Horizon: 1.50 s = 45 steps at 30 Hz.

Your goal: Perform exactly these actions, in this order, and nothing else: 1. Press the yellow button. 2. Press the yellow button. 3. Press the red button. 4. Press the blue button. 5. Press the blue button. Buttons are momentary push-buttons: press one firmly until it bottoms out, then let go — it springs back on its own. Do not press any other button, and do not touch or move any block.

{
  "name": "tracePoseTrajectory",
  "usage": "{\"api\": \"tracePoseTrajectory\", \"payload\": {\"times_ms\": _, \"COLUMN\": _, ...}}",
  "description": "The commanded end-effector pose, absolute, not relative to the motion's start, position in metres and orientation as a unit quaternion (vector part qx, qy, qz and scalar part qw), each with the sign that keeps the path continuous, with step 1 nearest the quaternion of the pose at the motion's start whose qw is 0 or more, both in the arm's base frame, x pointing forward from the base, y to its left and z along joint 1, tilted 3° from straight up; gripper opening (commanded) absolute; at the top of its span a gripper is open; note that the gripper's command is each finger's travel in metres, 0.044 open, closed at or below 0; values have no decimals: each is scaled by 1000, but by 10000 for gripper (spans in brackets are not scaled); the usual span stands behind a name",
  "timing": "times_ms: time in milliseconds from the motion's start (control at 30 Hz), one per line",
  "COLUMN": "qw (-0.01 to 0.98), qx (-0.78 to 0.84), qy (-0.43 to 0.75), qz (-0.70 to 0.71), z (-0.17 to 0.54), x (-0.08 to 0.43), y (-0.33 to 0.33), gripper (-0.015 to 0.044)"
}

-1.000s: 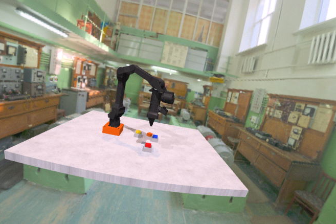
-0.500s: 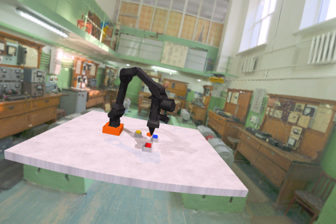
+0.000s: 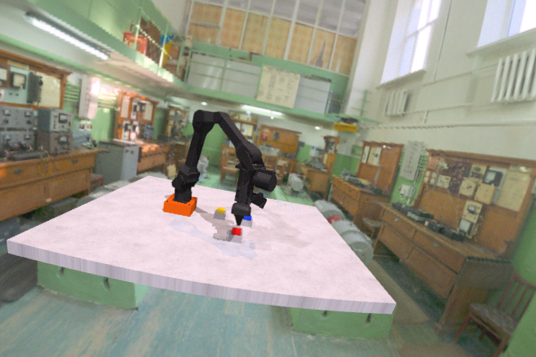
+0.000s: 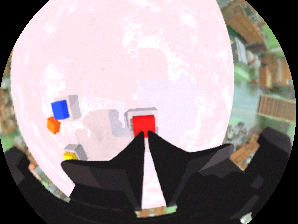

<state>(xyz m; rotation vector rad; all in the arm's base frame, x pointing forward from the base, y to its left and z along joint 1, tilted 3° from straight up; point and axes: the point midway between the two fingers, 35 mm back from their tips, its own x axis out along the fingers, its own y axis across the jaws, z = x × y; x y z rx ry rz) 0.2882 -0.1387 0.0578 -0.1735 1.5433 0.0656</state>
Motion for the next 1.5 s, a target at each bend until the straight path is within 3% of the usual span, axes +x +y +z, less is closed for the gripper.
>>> {"api": "tracePoseTrajectory", "payload": {"times_ms": 0, "qw": 708, "qx": -80, "qy": 701, "qz": 32, "z": 47, "x": 286, "y": -139, "gripper": 20}}
{"api": "tracePoseTrajectory", "payload": {"times_ms": 1200, "qw": 708, "qx": -80, "qy": 701, "qz": 32, "z": 30, "x": 286, "y": -140, "gripper": 20}}
{"api": "tracePoseTrajectory", "payload": {"times_ms": 1467, "qw": 708, "qx": -80, "qy": 701, "qz": 32, "z": 63, "x": 286, "y": -138, "gripper": 20}}
